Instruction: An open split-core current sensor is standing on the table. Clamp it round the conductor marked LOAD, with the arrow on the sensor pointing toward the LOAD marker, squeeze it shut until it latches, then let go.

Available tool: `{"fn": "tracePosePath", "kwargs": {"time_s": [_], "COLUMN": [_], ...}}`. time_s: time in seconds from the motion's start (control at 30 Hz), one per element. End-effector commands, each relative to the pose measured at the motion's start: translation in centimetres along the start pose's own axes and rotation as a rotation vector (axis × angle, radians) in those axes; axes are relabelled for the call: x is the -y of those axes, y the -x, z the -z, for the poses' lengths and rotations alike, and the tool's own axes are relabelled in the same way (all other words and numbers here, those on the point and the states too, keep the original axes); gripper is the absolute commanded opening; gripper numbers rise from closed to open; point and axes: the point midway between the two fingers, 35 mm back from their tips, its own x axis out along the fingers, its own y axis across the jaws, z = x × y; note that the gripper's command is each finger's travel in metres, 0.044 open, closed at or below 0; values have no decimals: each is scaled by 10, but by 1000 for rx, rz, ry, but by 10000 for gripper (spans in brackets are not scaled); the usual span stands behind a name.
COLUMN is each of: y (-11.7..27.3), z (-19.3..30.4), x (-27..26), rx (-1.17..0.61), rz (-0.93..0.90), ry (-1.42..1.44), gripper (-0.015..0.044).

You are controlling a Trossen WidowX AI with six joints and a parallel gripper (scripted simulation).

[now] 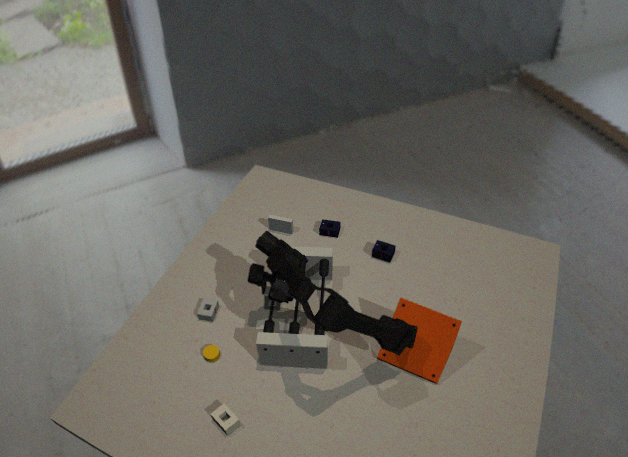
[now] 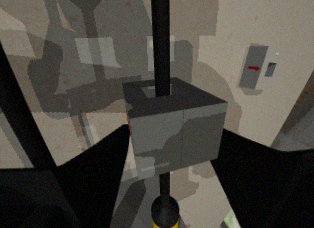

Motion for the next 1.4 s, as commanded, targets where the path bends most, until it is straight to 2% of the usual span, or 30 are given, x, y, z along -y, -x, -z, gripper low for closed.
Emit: {"fn": "tracePosePath", "kwargs": {"time_s": [0.0,0.23,0.57,1.37], "y": [-2,-5,0,0], "z": [-2,0,1,1], "x": [-2,-2,1,1], "rx": [7,0,-1,-1], "rz": [-6,0,4,4], "ry": [-9,0,5,5], "gripper": [0,0,263,263]}}
